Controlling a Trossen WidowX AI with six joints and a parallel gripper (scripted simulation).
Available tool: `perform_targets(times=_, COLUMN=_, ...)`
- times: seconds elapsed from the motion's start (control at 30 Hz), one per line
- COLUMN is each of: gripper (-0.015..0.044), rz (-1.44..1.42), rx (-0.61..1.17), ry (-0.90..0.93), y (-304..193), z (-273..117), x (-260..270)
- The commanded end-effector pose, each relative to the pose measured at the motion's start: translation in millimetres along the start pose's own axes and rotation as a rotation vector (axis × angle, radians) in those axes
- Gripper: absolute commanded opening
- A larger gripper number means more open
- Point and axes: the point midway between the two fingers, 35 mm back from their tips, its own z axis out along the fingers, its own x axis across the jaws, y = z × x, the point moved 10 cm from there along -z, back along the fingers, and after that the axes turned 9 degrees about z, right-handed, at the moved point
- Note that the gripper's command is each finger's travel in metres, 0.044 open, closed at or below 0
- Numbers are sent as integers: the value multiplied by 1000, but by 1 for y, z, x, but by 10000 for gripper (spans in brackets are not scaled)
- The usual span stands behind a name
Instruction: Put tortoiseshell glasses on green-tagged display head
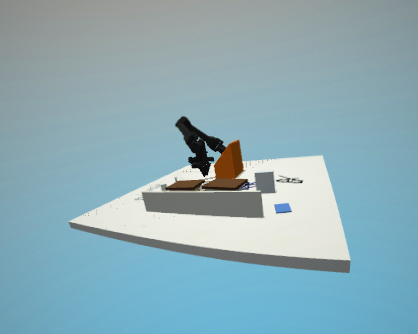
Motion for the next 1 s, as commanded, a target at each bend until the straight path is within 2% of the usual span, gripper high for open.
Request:
perform_targets(times=0.0, gripper=120, rz=6, rx=2, ry=-2, y=0, z=0, x=1)
perform_targets(times=0.97, gripper=120, rz=6, rx=3, ry=-2, y=0, z=38, x=-1)
